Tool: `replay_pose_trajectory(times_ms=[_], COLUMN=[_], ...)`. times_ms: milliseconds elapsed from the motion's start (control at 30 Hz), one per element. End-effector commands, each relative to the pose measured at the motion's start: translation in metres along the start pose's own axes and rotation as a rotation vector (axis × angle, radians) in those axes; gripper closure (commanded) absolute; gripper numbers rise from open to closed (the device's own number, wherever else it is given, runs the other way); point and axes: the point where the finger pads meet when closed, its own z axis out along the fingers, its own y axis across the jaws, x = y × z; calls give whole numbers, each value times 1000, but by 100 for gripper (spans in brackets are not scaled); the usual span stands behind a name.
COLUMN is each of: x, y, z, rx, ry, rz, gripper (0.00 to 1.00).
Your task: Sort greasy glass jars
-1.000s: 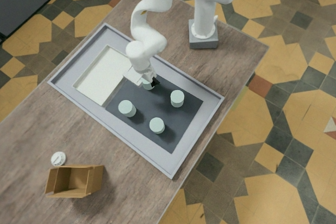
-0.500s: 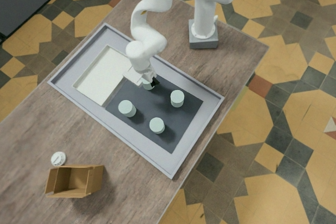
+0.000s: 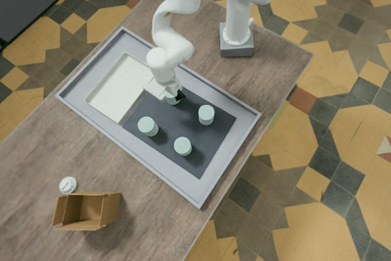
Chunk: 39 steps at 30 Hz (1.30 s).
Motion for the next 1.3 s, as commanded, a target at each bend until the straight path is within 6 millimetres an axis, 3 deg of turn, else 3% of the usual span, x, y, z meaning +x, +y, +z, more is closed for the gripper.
replay_pose_trajectory(times_ms=[0, 1267], x=[1, 1], y=[0, 0], z=[-1, -1], rx=[0, 0], ry=[3, 3], rz=[0, 0], gripper=[23, 29])
